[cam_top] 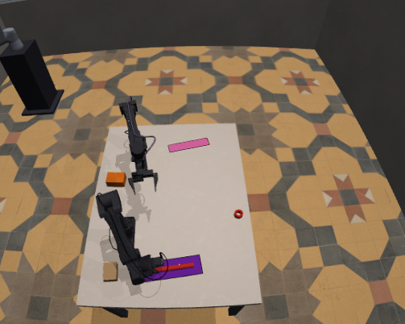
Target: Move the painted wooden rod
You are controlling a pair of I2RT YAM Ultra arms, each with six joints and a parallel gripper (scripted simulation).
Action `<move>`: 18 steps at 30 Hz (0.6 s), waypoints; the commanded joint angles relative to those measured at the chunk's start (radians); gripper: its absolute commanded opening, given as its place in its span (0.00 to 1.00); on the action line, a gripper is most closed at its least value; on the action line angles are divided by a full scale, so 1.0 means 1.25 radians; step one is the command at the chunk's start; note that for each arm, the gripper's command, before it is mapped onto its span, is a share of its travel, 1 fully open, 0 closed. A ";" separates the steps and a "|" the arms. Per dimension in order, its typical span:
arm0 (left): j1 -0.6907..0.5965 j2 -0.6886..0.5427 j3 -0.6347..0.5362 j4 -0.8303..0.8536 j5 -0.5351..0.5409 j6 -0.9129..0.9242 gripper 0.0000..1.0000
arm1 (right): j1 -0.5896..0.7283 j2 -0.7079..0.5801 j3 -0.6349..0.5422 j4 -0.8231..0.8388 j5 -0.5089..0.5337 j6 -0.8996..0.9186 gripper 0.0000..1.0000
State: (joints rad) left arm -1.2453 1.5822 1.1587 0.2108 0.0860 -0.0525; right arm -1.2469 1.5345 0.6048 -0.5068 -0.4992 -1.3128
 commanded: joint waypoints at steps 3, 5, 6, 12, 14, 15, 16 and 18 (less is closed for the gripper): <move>-0.005 -0.018 0.005 0.017 -0.003 -0.007 1.00 | -0.002 -0.057 0.049 -0.096 -0.009 -0.003 0.19; -0.005 -0.018 0.005 0.017 -0.003 -0.007 1.00 | 0.000 -0.088 0.078 -0.152 -0.009 0.001 0.19; -0.005 -0.018 0.005 0.017 -0.003 -0.007 1.00 | 0.000 -0.102 0.094 -0.180 -0.009 0.002 0.19; -0.005 -0.018 0.005 0.017 -0.003 -0.007 1.00 | -0.005 -0.134 0.155 -0.279 -0.009 -0.004 0.19; -0.005 -0.019 0.005 0.022 -0.001 -0.012 1.00 | -0.006 -0.134 0.157 -0.282 -0.009 -0.005 0.19; -0.005 -0.019 0.005 0.022 -0.001 -0.012 1.00 | -0.006 -0.134 0.157 -0.282 -0.009 -0.005 0.19; -0.009 -0.027 0.001 -0.006 0.000 -0.012 1.00 | -0.007 -0.134 0.158 -0.286 -0.009 -0.007 0.19; 0.009 -0.047 -0.013 -0.037 0.011 -0.005 1.00 | -0.007 -0.134 0.159 -0.287 -0.009 -0.008 0.19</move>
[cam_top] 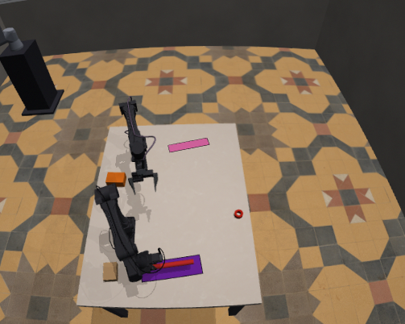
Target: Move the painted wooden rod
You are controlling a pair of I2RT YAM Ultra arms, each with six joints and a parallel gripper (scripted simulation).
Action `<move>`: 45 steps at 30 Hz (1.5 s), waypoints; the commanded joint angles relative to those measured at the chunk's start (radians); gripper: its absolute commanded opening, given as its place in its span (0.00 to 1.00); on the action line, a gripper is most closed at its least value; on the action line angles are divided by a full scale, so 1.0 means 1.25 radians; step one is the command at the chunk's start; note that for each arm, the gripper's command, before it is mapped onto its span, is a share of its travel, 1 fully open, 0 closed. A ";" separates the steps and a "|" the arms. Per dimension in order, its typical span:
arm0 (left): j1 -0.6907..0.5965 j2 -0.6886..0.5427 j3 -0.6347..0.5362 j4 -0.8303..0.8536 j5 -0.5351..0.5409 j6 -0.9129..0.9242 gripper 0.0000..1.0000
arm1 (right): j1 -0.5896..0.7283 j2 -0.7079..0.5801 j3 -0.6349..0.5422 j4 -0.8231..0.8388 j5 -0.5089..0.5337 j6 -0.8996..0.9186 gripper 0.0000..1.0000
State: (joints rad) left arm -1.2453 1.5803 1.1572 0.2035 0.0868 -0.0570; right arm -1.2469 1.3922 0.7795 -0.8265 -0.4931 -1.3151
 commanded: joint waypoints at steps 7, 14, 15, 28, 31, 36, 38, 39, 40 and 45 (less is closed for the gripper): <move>0.070 -0.215 -0.089 -0.162 0.026 0.006 1.00 | -0.008 -0.021 0.019 -0.033 -0.014 -0.005 0.19; 0.145 -0.377 -0.182 -0.279 0.041 0.004 1.00 | -0.008 -0.021 0.019 -0.031 -0.014 -0.005 0.19; 0.168 -0.438 -0.203 -0.311 0.053 0.009 1.00 | -0.008 -0.021 0.019 -0.030 -0.014 -0.005 0.19; 0.318 -0.881 -0.417 -0.531 0.066 0.008 1.00 | -0.003 -0.014 0.011 -0.024 -0.014 0.001 0.19; 0.328 -0.915 -0.432 -0.545 0.066 0.008 1.00 | -0.002 -0.022 0.010 -0.022 -0.013 0.011 0.19; 0.363 -1.109 -0.492 -0.612 0.061 0.012 1.00 | 0.054 -0.084 -0.048 0.007 0.006 0.136 0.19; 0.377 -1.146 -0.499 -0.633 0.066 0.014 1.00 | 0.104 -0.139 -0.089 0.017 0.017 0.214 0.19; 0.384 -1.157 -0.501 -0.640 0.072 0.015 1.00 | 0.130 -0.165 -0.105 0.021 0.023 0.247 0.19; 0.391 -1.165 -0.501 -0.644 0.077 0.016 1.00 | 0.158 -0.191 -0.120 0.024 0.030 0.282 0.19; 0.412 -1.178 -0.504 -0.651 0.094 0.020 1.00 | 0.297 -0.325 -0.182 0.048 0.086 0.484 0.19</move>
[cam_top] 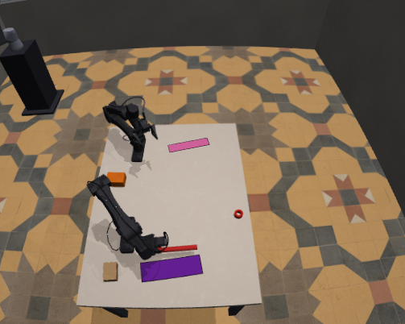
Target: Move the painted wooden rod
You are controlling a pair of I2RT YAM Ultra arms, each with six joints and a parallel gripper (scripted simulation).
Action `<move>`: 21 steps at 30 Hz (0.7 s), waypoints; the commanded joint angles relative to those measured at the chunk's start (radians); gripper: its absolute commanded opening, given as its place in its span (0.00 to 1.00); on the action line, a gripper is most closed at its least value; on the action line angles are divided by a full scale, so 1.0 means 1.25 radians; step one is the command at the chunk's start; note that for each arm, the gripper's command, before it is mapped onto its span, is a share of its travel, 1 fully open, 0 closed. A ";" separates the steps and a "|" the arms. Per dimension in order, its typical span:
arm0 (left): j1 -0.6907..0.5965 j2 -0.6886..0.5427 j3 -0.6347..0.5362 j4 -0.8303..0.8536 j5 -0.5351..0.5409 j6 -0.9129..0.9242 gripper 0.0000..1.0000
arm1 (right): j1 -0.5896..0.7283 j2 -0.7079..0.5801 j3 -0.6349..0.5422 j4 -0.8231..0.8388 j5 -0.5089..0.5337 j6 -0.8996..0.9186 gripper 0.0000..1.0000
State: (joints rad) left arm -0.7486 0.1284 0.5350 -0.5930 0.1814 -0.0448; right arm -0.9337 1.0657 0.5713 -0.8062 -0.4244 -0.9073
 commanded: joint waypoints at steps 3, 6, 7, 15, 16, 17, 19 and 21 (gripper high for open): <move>0.017 -0.017 -0.004 -0.014 0.021 0.011 1.00 | 0.073 -0.083 -0.023 0.037 0.046 0.194 0.19; 0.021 -0.019 -0.001 -0.006 0.025 0.012 1.00 | 0.186 -0.131 -0.040 0.055 0.109 0.317 0.19; 0.022 -0.019 -0.001 -0.006 0.026 0.012 1.00 | 0.214 -0.140 -0.044 0.060 0.125 0.350 0.19; 0.026 -0.019 -0.002 -0.006 0.030 0.013 1.00 | 0.434 -0.155 -0.031 0.108 0.263 0.610 0.19; 0.026 -0.019 -0.002 -0.006 0.030 0.013 1.00 | 0.464 -0.144 -0.029 0.114 0.282 0.641 0.19; 0.026 -0.019 -0.002 -0.006 0.031 0.013 1.00 | 0.494 -0.137 -0.026 0.121 0.300 0.671 0.19; 0.027 -0.019 -0.002 -0.006 0.031 0.013 1.00 | 0.525 -0.129 -0.022 0.127 0.318 0.701 0.19; 0.027 -0.019 -0.002 -0.006 0.031 0.013 1.00 | 0.590 -0.114 -0.016 0.133 0.355 0.743 0.19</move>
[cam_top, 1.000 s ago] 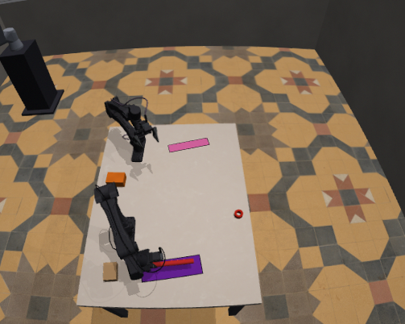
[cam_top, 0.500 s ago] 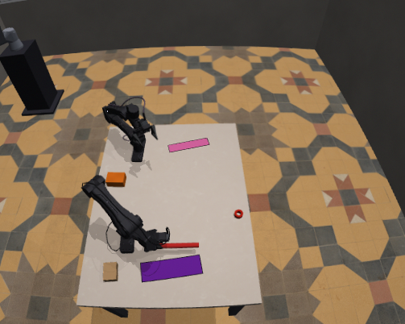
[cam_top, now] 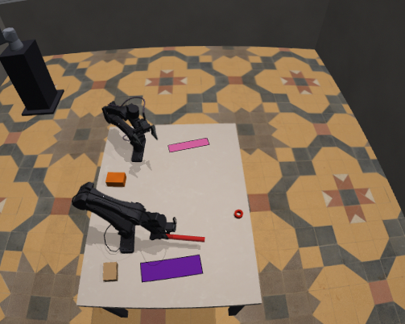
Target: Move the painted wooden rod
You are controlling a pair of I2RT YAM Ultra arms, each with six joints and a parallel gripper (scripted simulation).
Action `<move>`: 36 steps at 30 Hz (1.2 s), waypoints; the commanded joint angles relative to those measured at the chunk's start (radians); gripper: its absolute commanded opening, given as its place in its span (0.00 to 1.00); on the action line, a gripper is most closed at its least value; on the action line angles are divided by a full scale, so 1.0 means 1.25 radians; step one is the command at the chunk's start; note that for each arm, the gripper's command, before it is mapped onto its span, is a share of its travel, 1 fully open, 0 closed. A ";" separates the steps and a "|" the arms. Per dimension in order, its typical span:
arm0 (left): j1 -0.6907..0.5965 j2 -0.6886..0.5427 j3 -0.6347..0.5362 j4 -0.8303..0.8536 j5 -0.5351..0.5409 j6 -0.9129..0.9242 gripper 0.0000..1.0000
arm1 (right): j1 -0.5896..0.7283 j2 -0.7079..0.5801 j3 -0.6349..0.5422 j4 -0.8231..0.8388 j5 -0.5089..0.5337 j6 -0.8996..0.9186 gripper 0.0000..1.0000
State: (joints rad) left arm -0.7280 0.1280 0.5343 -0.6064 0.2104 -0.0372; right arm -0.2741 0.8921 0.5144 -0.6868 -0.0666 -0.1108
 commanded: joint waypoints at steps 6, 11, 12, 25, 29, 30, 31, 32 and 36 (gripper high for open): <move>0.011 -0.018 -0.001 0.005 0.009 0.007 1.00 | 0.283 0.117 0.083 0.065 0.156 0.268 0.19; 0.011 -0.018 -0.001 0.005 0.009 0.007 1.00 | 0.486 0.244 0.166 0.081 0.229 0.397 0.19; 0.011 -0.018 -0.001 0.005 0.009 0.007 1.00 | 0.528 0.273 0.186 0.083 0.242 0.421 0.19; 0.012 -0.018 -0.001 0.005 0.009 0.007 1.00 | 0.865 0.583 0.447 0.043 0.350 0.586 0.19; 0.011 -0.011 0.003 0.005 0.008 0.002 1.00 | 0.856 0.574 0.445 0.072 0.333 0.534 0.19; 0.011 -0.011 0.003 0.005 0.008 0.002 1.00 | 0.855 0.571 0.443 0.083 0.325 0.505 0.19; 0.011 -0.011 0.003 0.005 0.008 0.002 1.00 | 0.854 0.567 0.438 0.096 0.309 0.467 0.19; 0.011 -0.011 0.003 0.005 0.008 0.002 1.00 | 0.854 0.567 0.438 0.096 0.309 0.467 0.19; 0.011 -0.011 0.003 0.005 0.008 0.002 1.00 | 0.842 0.547 0.403 0.139 0.269 0.333 0.19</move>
State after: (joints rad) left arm -0.7261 0.1280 0.5343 -0.6064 0.2134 -0.0368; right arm 0.7959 1.6276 1.0386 -0.5739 0.3019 0.4503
